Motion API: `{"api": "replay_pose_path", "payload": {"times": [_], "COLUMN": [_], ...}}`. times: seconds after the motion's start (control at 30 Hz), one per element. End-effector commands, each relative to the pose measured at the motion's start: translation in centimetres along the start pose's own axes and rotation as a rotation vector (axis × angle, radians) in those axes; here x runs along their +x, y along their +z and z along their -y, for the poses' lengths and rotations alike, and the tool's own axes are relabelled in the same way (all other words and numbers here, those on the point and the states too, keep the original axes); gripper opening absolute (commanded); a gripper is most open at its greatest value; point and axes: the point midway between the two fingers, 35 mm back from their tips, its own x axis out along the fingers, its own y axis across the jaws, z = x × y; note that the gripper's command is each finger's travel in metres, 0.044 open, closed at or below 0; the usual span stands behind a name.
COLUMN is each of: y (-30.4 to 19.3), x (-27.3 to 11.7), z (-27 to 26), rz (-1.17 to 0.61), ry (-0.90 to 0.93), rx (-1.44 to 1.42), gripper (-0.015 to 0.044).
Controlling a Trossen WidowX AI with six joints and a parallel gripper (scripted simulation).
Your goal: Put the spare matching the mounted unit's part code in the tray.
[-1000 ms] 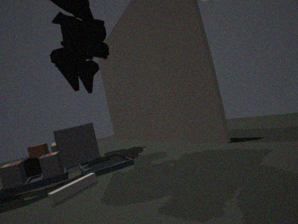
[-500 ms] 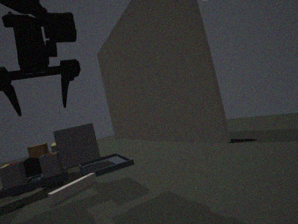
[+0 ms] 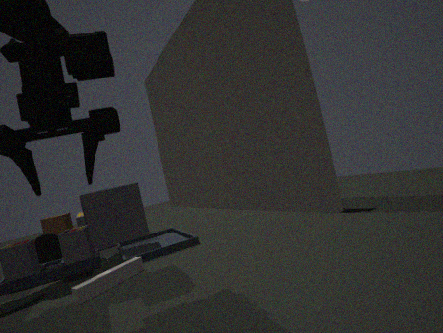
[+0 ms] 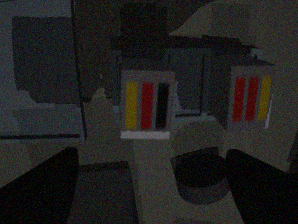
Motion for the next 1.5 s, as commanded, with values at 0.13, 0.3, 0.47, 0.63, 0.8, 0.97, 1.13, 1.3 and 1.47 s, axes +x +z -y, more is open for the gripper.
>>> {"api": "replay_pose_path", "payload": {"times": [0.13,0.3,0.47,0.63,0.8,0.97,1.13,1.3,1.47], "y": [0.1,0.1,0.1,0.0,0.0,-0.1,-0.1,-0.1,-0.1], "x": [1.3,1.5,2.2,3.0,3.8,4.6,5.4,6.2,7.0], "z": [0.1,0.1,0.0,-0.1,-0.2,-0.2,-0.3,-0.2,-0.2], "rz": [0.001,0.001,0.000,-0.001,-0.002,-0.002,-0.002,-0.001,0.000], "ry": [-0.005,-0.005,-0.005,-0.005,-0.006,-0.006,-0.006,-0.005,-0.005], "rx": [-0.006,-0.006,-0.005,-0.005,-0.005,-0.005,-0.005,-0.005,-0.005], "gripper": [0.0300,0.0300,0.0300,0.0300,0.0300,0.0300,0.0300,0.0300,0.0300]}}
